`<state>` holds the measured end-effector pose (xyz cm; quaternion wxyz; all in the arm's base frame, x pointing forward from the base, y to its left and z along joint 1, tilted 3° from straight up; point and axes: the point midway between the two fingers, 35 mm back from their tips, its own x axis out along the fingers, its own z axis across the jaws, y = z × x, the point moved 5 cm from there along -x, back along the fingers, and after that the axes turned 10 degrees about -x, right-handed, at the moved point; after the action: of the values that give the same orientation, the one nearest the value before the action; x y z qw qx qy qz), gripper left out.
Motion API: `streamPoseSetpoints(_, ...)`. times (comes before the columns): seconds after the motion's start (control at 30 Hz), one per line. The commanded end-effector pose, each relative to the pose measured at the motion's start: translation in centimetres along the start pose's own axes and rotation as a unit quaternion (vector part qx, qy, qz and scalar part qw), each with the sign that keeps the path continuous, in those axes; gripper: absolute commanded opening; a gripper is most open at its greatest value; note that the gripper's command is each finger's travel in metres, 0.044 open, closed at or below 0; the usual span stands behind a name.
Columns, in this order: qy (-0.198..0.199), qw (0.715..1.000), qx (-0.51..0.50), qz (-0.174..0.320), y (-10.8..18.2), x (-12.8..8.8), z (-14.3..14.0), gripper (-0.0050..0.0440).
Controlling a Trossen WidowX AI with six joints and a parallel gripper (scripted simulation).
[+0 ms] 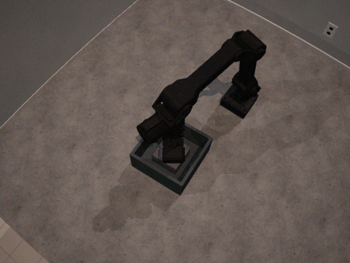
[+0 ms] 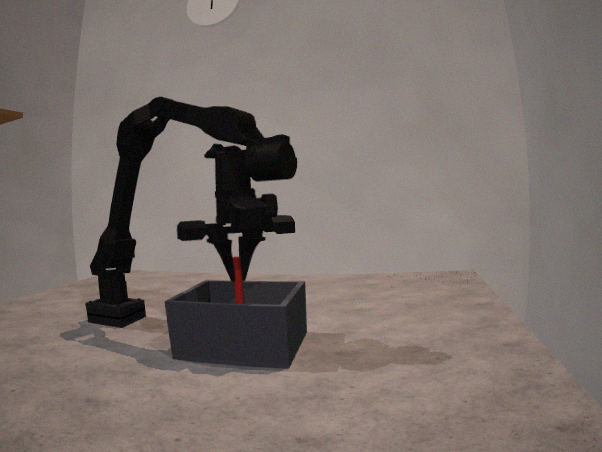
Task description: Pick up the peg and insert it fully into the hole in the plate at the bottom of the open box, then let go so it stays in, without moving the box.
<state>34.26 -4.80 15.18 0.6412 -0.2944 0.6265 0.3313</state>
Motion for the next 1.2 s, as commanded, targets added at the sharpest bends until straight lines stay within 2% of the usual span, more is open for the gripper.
streamPoseSetpoints(0.0, 0.002, 1.0, 0.0, 0.003, 0.0, 0.5, 0.0, 0.0)
streamPoseSetpoints(0.43, 0.002, 1.0, 0.0, 0.003, 0.1, 1.8, 0.0, 0.0)
streamPoseSetpoints(1.17, 0.002, 1.0, 0.0, 0.003, 0.0, 2.6, 0.0, 0.0)
